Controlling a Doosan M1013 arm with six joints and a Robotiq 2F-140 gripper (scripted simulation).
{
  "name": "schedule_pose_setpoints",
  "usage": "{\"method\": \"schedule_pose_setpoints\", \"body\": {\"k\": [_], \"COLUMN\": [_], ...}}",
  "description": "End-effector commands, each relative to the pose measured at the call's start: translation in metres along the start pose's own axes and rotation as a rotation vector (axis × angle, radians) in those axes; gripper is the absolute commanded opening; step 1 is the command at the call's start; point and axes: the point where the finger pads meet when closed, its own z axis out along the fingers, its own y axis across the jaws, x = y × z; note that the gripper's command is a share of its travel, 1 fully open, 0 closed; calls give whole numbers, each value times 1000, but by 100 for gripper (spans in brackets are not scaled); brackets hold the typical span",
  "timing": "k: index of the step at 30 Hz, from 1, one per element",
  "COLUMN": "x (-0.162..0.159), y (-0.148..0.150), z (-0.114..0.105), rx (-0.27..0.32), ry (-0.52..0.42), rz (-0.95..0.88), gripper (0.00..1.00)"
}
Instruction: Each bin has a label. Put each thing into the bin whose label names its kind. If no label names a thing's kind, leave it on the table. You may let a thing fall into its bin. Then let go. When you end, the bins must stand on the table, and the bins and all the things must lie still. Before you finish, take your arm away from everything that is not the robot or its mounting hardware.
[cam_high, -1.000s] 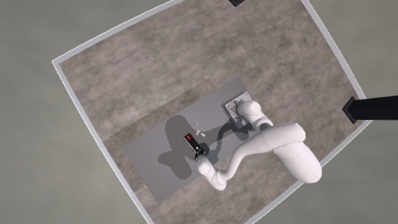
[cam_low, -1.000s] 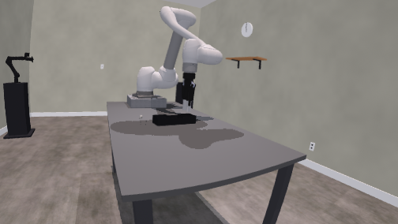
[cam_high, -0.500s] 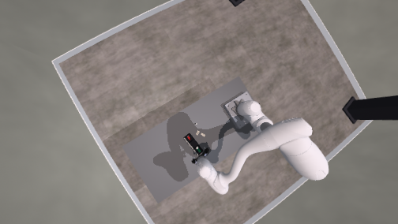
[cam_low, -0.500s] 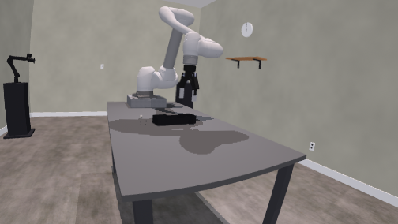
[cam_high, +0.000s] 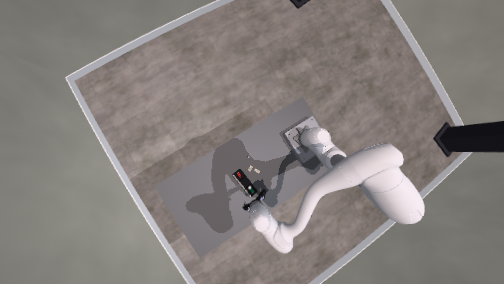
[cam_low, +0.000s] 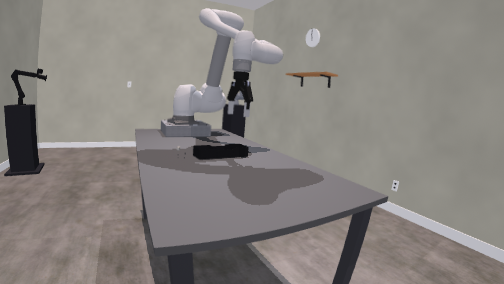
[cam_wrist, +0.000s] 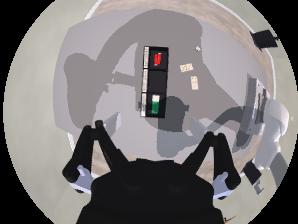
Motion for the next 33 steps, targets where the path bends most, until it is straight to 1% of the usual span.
{"method": "schedule_pose_setpoints", "body": {"k": [1,2,33], "x": [0,0,0], "y": [0,0,0], "z": [-16,-19,-19], "rx": [0,0,0], "ry": [0,0,0], "rz": [0,0,0], "gripper": [100,100,100]}}
